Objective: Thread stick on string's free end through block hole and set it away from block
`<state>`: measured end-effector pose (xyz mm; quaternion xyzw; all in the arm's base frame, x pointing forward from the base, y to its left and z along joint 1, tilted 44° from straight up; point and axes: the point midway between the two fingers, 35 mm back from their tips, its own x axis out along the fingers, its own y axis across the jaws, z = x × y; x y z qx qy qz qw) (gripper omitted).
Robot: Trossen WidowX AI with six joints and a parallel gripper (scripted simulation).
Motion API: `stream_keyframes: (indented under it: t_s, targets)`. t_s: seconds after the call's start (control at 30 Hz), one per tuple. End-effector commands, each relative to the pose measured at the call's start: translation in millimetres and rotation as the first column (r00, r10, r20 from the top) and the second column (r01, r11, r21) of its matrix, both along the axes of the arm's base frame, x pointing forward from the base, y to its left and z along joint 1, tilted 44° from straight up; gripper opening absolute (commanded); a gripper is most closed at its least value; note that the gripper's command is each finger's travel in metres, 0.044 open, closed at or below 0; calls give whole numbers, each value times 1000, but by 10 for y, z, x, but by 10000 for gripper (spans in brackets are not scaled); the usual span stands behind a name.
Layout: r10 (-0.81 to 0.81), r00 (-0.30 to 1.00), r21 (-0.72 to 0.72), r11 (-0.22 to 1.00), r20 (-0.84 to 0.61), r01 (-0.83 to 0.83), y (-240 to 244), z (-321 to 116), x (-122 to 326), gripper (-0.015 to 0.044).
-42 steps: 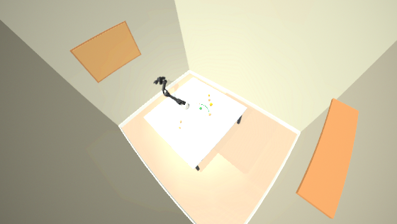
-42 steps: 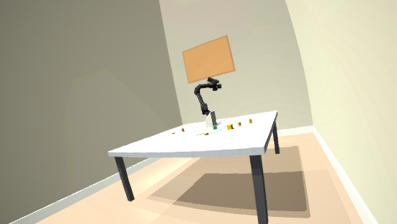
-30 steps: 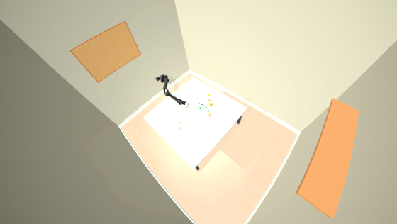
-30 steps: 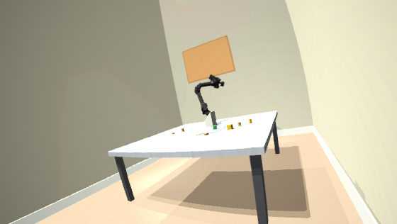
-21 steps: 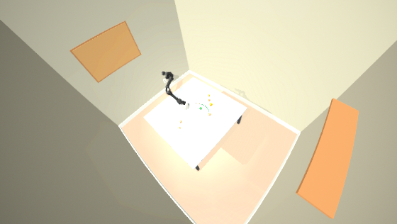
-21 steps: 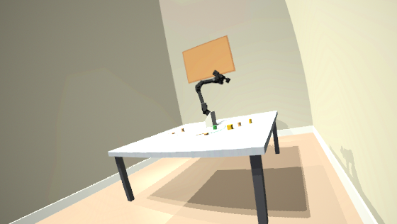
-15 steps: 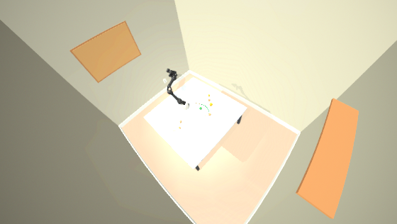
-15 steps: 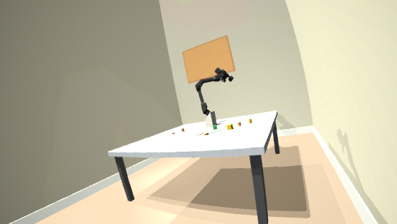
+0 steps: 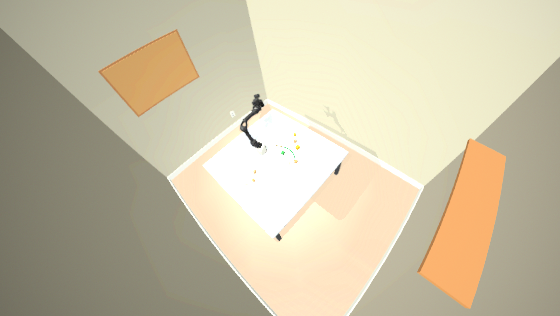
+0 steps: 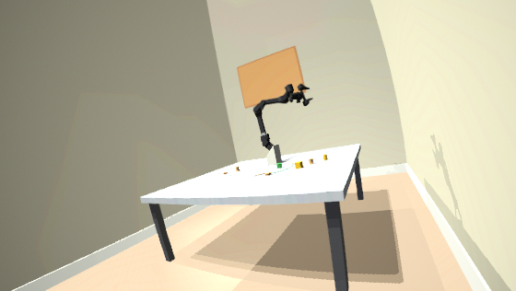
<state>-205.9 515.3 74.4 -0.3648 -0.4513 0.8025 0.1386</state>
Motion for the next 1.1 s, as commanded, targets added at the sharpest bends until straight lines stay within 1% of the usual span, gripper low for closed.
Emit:
stream_keyframes:
  t_s: [0.0, 0.23, 0.4, 0.53, 0.67, 0.8, 0.93, 1.07]
  targets:
    - [-174, 983, -133, 974, 61, 181, 55, -361, 581, 440]
    - [-427, 877, -292, 829, 219, 476, -49, -855, 1645, 440]
    - [-546, 760, -371, 664, 352, 649, -313, -1174, 2361, 440]
    - [-600, 652, -411, 505, 464, 759, -631, -1402, 2888, 440]
    - [-614, 537, -432, 328, 578, 840, -1040, -1598, 3366, 440]
    - [-587, 426, -432, 139, 688, 891, -1533, -1754, 3781, 440]
    - [-519, 327, -411, -52, 790, 910, -2095, -1863, 4117, 440]
    - [-412, 252, -369, -234, 875, 899, -2711, -1918, 4363, 440]
